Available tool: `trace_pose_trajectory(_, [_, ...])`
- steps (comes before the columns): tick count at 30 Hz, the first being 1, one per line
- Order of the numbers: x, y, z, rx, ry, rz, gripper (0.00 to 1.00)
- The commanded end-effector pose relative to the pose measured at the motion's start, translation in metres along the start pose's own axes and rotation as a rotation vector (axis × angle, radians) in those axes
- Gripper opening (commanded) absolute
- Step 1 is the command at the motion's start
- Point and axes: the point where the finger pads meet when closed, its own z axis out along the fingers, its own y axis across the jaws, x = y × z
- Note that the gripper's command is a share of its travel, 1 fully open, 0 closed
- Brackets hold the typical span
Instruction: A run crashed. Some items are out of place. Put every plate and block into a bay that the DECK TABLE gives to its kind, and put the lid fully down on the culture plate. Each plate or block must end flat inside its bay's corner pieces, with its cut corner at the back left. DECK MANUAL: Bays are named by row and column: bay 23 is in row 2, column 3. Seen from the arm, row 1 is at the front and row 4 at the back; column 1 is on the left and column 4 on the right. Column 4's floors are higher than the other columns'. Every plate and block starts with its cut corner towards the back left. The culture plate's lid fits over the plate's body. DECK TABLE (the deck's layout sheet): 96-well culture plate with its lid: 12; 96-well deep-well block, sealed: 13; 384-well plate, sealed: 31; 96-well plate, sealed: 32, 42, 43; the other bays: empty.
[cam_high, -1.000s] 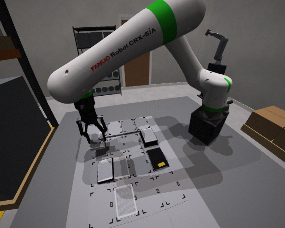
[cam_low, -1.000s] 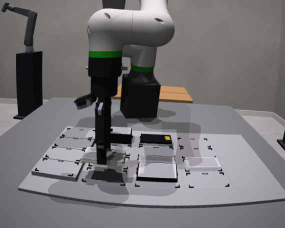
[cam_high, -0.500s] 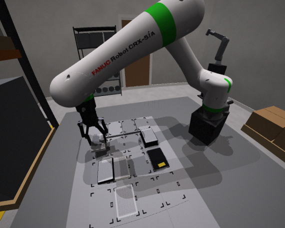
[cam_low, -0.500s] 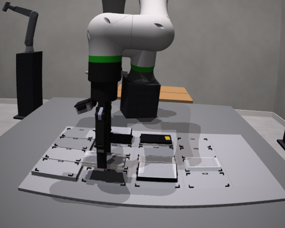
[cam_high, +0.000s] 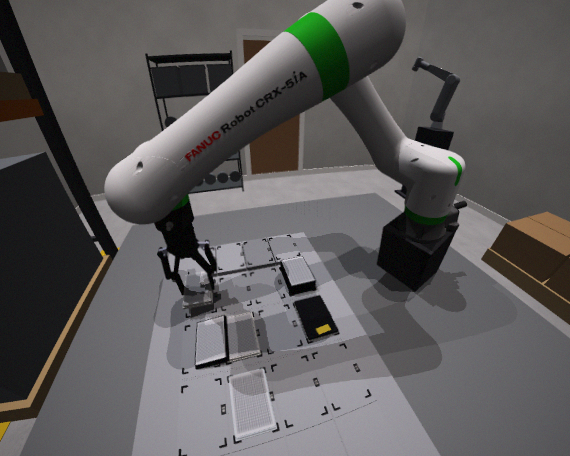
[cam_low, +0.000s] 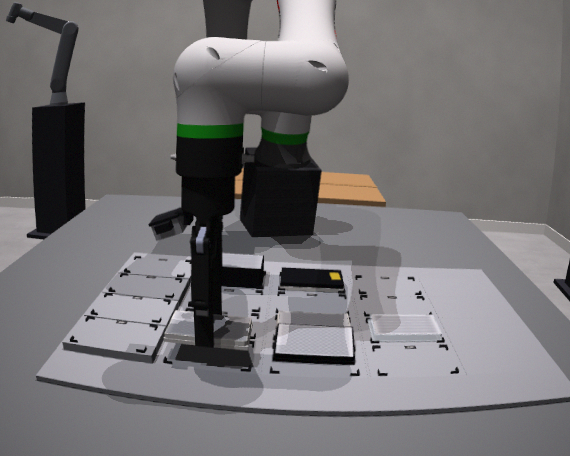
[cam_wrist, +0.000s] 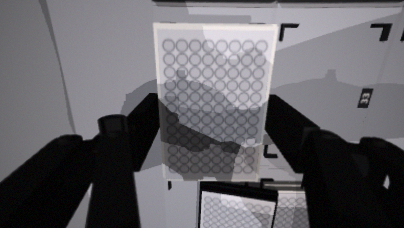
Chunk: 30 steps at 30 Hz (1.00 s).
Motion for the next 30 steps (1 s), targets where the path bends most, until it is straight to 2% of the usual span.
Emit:
trace_pose_trajectory(1, [0.000,-0.001,0.004,0.002,0.000,0.000,0.10])
trace_pose_trajectory(16, [0.000,-0.001,0.021,0.002,0.000,0.000,0.10])
trace_pose_trajectory(30, [0.000,-0.001,0.021,0.002,0.000,0.000,0.10])
